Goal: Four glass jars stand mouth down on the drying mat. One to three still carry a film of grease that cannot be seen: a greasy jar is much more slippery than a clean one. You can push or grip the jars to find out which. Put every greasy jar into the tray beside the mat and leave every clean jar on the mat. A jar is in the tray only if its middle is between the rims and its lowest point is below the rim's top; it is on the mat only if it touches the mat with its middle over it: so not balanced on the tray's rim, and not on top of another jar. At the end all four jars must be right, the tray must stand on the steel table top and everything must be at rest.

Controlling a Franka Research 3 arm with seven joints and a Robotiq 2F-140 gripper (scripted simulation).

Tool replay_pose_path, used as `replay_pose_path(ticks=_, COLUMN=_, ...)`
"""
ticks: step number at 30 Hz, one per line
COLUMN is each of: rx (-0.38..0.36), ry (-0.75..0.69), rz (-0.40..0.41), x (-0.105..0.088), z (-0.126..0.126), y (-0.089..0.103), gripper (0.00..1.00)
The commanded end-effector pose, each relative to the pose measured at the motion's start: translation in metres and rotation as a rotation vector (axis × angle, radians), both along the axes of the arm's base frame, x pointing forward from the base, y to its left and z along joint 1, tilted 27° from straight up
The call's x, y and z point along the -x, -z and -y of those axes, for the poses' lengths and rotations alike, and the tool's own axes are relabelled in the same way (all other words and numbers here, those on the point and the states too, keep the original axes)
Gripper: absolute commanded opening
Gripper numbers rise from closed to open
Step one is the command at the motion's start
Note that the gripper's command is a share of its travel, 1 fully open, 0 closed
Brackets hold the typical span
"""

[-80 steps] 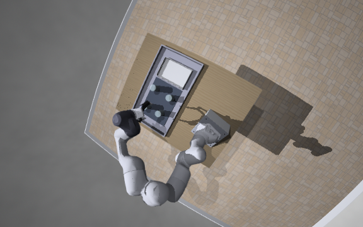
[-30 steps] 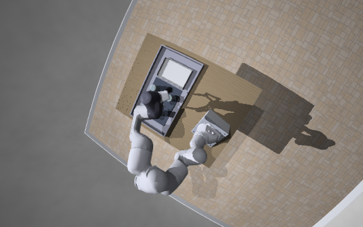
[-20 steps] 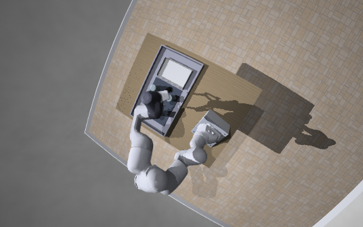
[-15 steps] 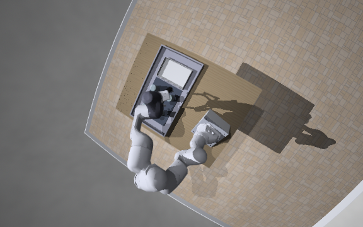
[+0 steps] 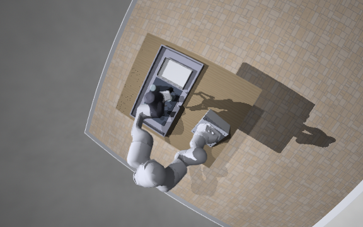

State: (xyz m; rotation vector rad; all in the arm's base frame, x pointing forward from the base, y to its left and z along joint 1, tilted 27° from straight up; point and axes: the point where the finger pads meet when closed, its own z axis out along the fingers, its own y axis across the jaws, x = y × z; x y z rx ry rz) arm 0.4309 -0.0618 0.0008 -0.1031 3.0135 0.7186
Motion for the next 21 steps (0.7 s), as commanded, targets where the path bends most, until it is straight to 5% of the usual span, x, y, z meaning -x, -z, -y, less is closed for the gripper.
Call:
replay_pose_path(ticks=1, rx=0.008, ry=-0.008, rz=0.014, x=-0.0031, z=-0.0010, y=0.0052, gripper=1.00)
replay_pose_path(ticks=13, rx=0.008, ry=-0.008, rz=0.014, x=-0.0033, z=-0.0037, y=0.0106, gripper=1.00)
replay_pose_path(ticks=14, rx=0.008, ry=-0.008, rz=0.014, x=-0.0033, z=-0.0037, y=0.0106, gripper=0.60)
replay_pose_path(ticks=21, rx=0.008, ry=-0.008, rz=0.014, x=-0.0033, z=-0.0037, y=0.0106, gripper=0.60)
